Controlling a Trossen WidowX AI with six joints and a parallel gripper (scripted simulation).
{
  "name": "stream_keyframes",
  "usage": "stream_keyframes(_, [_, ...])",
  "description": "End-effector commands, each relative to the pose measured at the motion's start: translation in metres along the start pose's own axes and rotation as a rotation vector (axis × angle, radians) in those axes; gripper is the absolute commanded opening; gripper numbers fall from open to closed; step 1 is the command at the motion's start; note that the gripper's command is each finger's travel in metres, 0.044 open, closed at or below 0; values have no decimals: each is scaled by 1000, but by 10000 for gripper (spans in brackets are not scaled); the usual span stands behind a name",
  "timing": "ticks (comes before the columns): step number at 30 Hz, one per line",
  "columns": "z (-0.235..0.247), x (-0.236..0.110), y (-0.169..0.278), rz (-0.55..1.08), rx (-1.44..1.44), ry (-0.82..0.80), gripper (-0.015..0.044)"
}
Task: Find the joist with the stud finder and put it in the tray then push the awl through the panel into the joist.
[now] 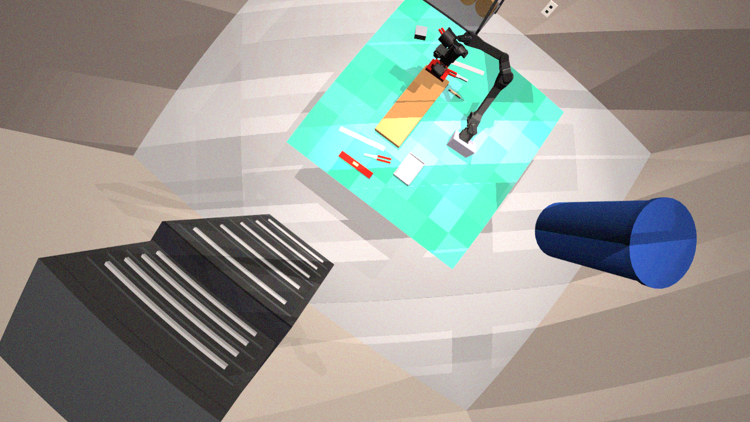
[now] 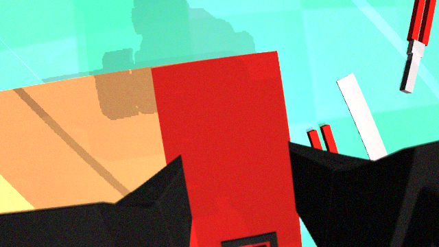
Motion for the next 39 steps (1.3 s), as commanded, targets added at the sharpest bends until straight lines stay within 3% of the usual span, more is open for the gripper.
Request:
stream_keyframes(1, [27, 0, -12, -12, -78, -45, 0])
stream_keyframes(20, [200, -12, -37, -68, -543, -255, 0])
stream_keyframes(39, [372, -29, 21, -80, -1011, -392, 0])
Point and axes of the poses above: the point midway between the two fingers, 35 mm back from their tips, its own x axis out along the fingers, its own z axis across the jaws, y = z × x, the point moved 8 cm from there along -x, back along the fingers, and after that the axes turned 3 degrees about -x, right-handed, at the moved point
